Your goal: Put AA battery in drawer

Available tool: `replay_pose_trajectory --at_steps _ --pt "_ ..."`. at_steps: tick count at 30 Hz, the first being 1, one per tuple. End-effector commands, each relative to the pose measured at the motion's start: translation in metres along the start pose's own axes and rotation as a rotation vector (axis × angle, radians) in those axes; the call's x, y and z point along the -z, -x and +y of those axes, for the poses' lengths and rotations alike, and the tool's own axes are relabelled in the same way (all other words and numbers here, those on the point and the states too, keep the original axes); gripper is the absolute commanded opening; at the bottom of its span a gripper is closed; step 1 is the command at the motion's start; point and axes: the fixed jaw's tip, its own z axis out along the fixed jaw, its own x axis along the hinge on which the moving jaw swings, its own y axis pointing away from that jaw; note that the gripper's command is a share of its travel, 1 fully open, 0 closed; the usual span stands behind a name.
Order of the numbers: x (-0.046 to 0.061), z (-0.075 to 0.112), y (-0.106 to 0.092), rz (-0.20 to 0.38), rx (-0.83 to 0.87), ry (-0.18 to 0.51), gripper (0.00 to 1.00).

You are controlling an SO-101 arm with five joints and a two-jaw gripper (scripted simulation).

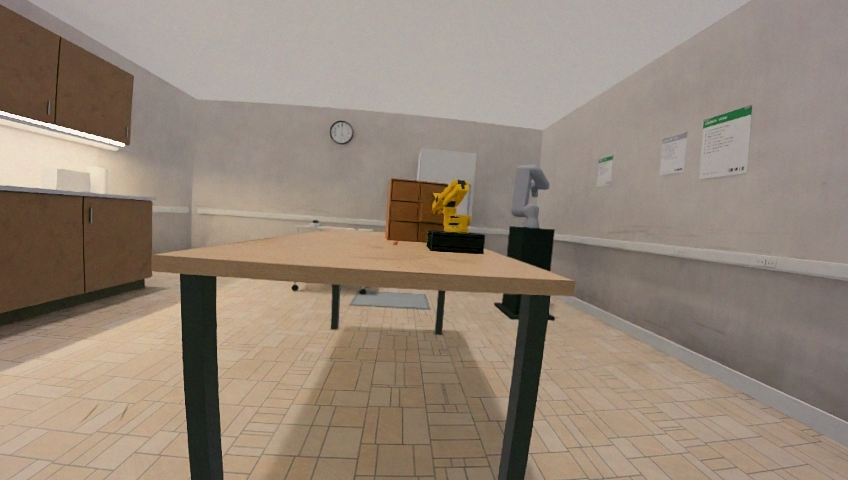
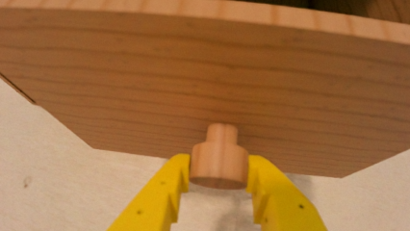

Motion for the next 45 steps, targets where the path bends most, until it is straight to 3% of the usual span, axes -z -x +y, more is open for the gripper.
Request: replay_pose_trajectory --at_steps 1,24,45 --pt "0.0029 0.0045 0.0003 -0.013 0.012 0.02 0.0" --pt "0.0045 0.0047 -0.0006 -0.013 0.013 0.021 0.0" --pt "0.0045 0.0047 -0.0006 -0.013 0.013 0.021 0.14"
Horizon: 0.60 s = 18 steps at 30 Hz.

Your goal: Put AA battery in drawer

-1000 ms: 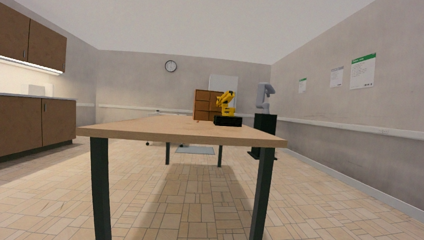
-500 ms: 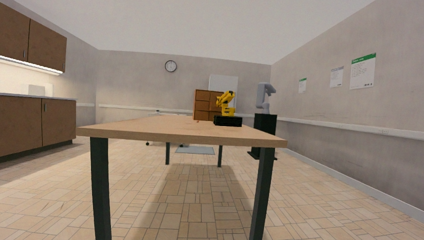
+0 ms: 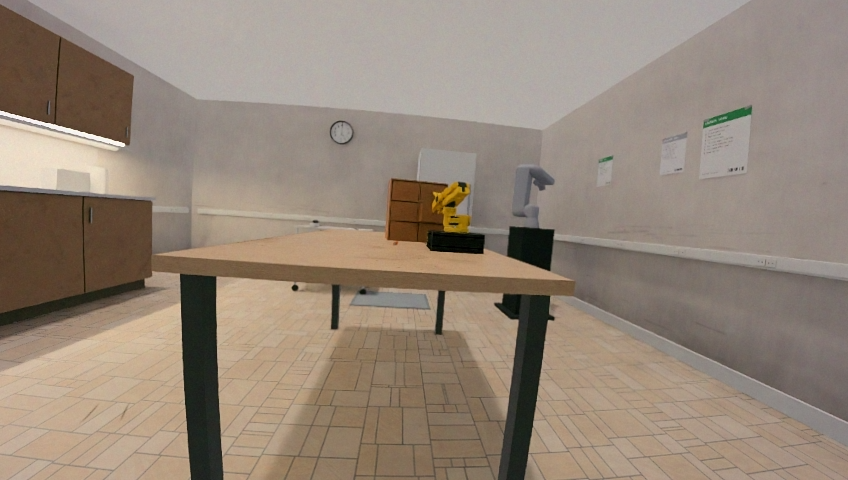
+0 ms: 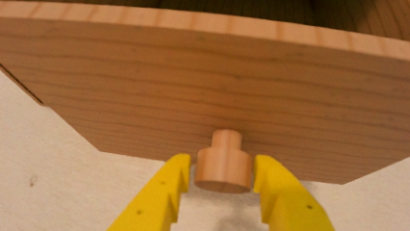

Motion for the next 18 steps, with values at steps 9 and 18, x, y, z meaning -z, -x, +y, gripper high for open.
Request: replay_pose_trajectory --at_steps 9,18 --pt "0.0005 0.0018 -0.0022 0.006 0.007 0.008 0.2" --pt "0.0079 0.0032 -0.0049 0.054 0.022 0.015 0.21"
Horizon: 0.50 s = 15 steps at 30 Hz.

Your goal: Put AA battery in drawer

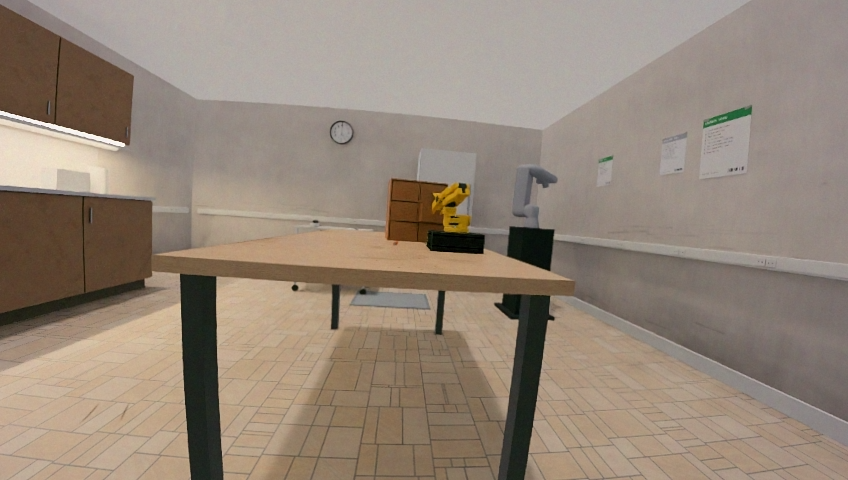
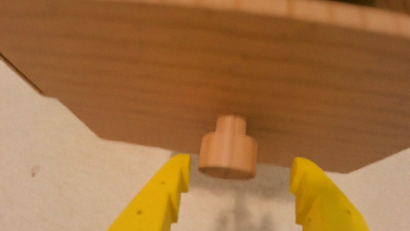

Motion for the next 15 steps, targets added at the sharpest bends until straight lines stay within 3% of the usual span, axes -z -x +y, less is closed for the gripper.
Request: replay_pose_trajectory --at_steps 1,15 --pt "0.007 0.003 0.0 0.027 0.021 0.011 0.21" --pt "0.031 0.005 -0.013 0.141 0.058 0.028 0.21"
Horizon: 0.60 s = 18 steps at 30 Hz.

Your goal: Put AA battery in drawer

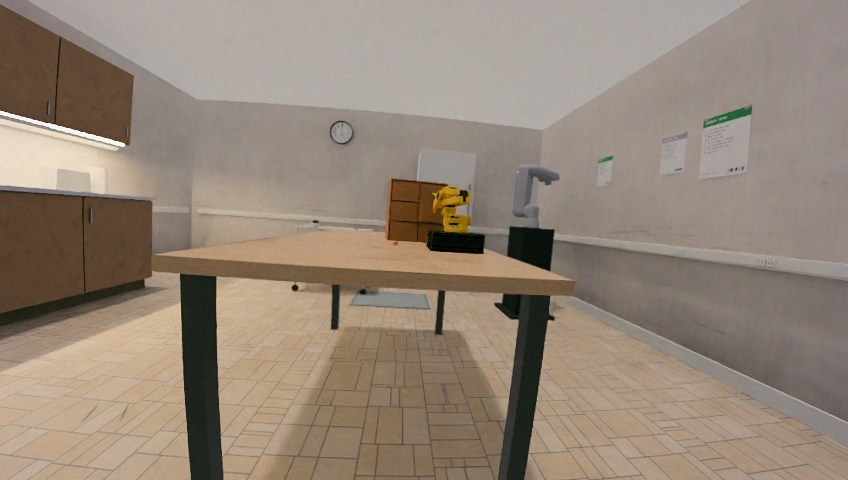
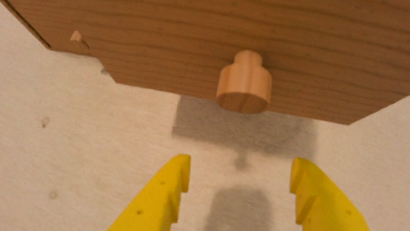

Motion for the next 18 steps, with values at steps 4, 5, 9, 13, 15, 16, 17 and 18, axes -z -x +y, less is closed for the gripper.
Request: replay_pose_trajectory --at_steps 4,5,9,13,15,16,17,18 --pt "0.018 0.003 -0.008 0.047 0.033 0.015 0.21" --pt "0.018 0.003 -0.008 0.047 0.033 0.015 0.21" --pt "0.018 0.003 -0.008 0.047 0.033 0.015 0.21" --pt "0.018 0.003 -0.008 0.047 0.033 0.015 0.21" --pt "0.018 0.003 -0.011 0.074 0.033 0.016 0.21" --pt "0.018 0.003 -0.013 0.101 0.033 0.016 0.21" --pt "0.017 0.003 -0.015 0.128 0.034 0.017 0.21" --pt "0.017 0.003 -0.017 0.155 0.034 0.017 0.21"
